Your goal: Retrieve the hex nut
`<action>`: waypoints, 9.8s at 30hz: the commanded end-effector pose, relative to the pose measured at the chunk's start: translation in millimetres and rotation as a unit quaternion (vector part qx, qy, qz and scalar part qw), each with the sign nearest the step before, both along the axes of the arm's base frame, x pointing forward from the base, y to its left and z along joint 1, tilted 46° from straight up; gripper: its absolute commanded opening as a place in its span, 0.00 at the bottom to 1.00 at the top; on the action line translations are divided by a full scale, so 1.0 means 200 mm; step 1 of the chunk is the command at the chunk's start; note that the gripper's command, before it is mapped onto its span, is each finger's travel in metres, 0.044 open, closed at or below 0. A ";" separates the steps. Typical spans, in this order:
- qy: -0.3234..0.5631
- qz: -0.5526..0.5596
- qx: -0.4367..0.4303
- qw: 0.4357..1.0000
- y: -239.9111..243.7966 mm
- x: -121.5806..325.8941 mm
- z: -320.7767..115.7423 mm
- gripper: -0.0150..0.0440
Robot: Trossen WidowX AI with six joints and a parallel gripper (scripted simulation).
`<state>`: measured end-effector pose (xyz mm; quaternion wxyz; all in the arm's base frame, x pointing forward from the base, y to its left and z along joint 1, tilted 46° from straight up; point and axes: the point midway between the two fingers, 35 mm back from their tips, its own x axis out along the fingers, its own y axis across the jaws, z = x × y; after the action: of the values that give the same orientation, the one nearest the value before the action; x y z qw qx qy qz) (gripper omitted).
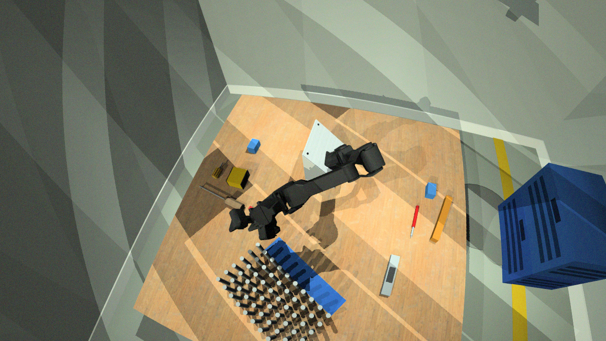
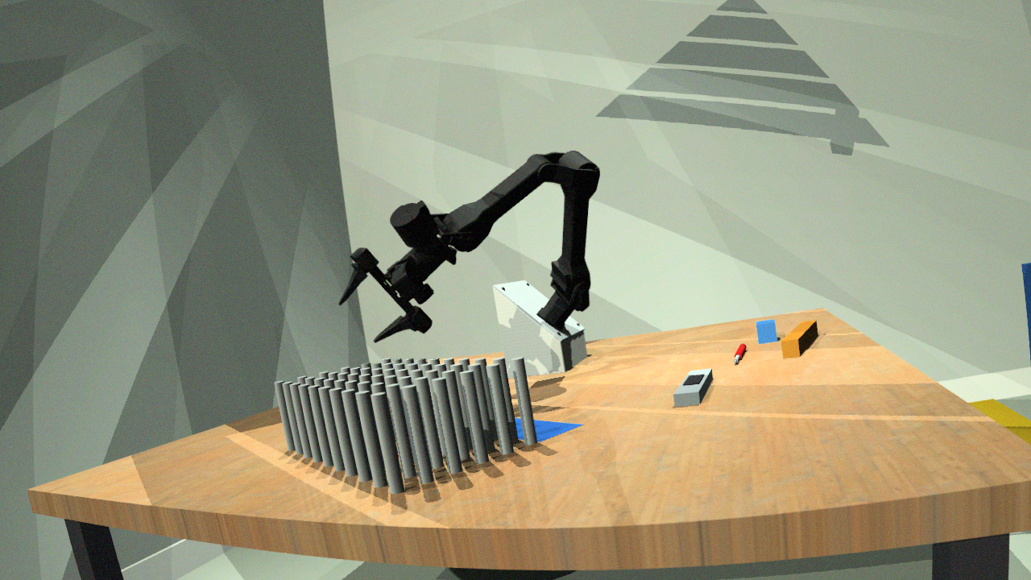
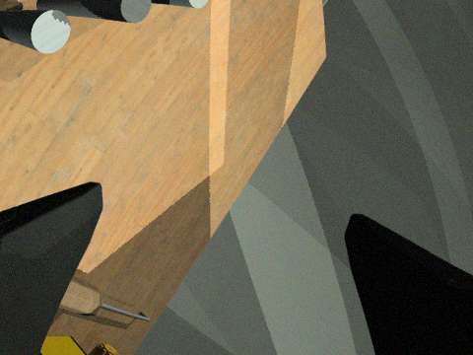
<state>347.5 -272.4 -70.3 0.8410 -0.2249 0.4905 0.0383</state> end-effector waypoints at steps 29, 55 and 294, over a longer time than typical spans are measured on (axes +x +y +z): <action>0.214 0.385 0.026 0.897 -0.14 -0.64 -0.83 1.00; 0.283 0.474 0.074 0.831 -0.13 -0.62 -0.83 0.91; -0.035 0.735 -0.304 0.605 1.65 -0.22 0.63 0.25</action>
<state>301.8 60.4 56.1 0.4282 -0.7522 0.1107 0.4884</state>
